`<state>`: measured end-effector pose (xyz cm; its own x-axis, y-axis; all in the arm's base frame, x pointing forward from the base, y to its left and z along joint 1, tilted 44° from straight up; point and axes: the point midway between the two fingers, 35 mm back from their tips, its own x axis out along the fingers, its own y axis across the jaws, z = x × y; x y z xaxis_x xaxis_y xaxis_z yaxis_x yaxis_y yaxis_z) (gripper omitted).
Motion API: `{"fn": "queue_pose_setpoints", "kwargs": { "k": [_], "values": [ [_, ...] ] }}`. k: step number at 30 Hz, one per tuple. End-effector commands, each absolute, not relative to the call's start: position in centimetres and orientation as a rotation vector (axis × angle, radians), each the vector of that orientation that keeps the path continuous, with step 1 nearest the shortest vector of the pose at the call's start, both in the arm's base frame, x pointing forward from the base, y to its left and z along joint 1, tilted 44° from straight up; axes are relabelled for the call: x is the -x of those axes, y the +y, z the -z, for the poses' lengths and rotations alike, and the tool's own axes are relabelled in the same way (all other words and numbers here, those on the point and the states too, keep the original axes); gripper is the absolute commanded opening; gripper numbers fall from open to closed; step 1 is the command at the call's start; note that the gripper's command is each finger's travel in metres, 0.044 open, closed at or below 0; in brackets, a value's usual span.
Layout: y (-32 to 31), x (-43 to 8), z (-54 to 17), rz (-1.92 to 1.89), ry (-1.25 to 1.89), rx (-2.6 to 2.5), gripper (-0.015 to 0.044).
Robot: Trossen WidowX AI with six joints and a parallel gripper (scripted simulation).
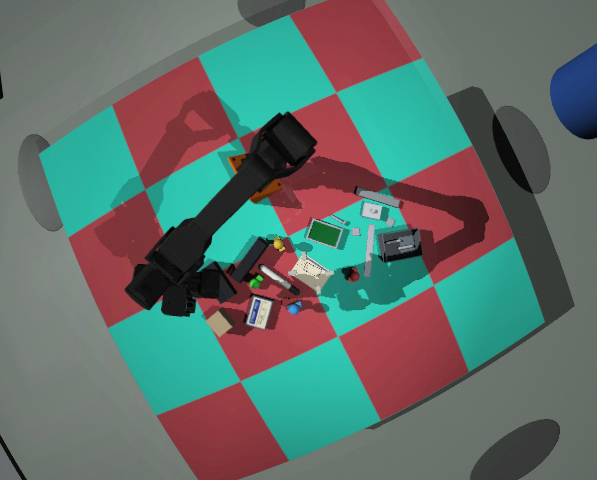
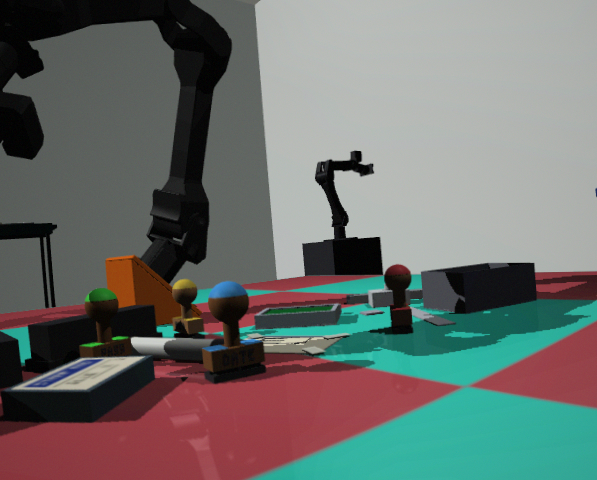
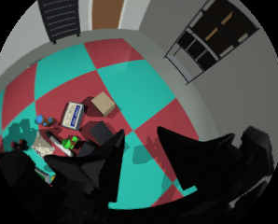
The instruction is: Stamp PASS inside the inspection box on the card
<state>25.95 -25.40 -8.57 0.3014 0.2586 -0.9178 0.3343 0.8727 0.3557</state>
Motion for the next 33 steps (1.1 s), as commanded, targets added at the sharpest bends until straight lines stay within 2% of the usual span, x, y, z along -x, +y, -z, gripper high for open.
{"fn": "queue_pose_setpoints", "kwargs": {
  "k": [1,9,33],
  "values": [
    [-18.5,-28.6,7.7,-0.305,1.422,-0.492,0.0221],
    [-9.6,-30.2,4.2,-0.737,1.564,-0.438,0.0221],
    [-7.8,-30.0,5.8,-0.745,1.566,-0.436,0.0221]
  ]
}}
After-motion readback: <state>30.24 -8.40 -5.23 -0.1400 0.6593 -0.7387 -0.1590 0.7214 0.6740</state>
